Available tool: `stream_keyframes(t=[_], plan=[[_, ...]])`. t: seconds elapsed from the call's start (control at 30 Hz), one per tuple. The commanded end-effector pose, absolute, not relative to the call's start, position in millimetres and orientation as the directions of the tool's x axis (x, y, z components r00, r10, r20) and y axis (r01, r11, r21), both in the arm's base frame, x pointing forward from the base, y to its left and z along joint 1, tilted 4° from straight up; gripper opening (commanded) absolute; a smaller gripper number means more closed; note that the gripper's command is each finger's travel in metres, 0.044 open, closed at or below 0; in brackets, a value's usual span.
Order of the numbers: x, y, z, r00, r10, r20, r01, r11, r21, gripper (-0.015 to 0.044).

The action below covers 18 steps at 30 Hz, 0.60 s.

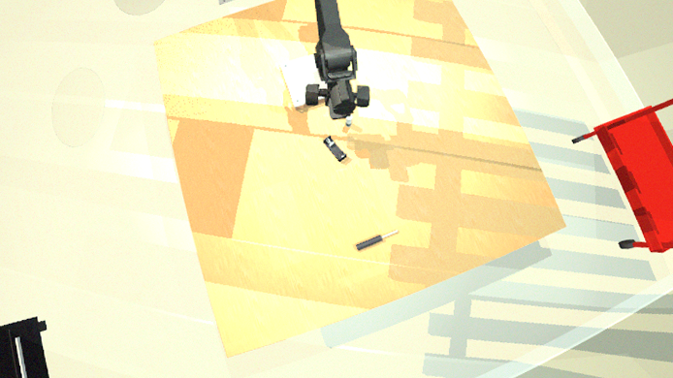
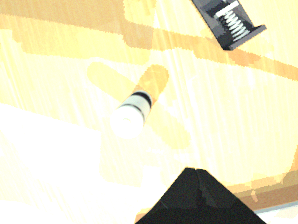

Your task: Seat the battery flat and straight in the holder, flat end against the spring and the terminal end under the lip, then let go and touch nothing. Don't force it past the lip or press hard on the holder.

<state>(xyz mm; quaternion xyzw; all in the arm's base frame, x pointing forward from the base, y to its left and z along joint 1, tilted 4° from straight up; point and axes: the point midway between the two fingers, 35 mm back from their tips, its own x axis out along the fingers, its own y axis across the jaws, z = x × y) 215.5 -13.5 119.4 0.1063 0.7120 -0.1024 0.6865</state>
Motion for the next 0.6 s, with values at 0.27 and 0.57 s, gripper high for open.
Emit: stream_keyframes(t=[0.27, 0.57], plan=[[213, -14, 57, -0.053, 0.008, -0.999, 0.301, 0.954, -0.008, 0.0000], [211, -12, 40, -0.053, 0.008, -0.999, 0.301, 0.954, -0.008, 0.0000]])
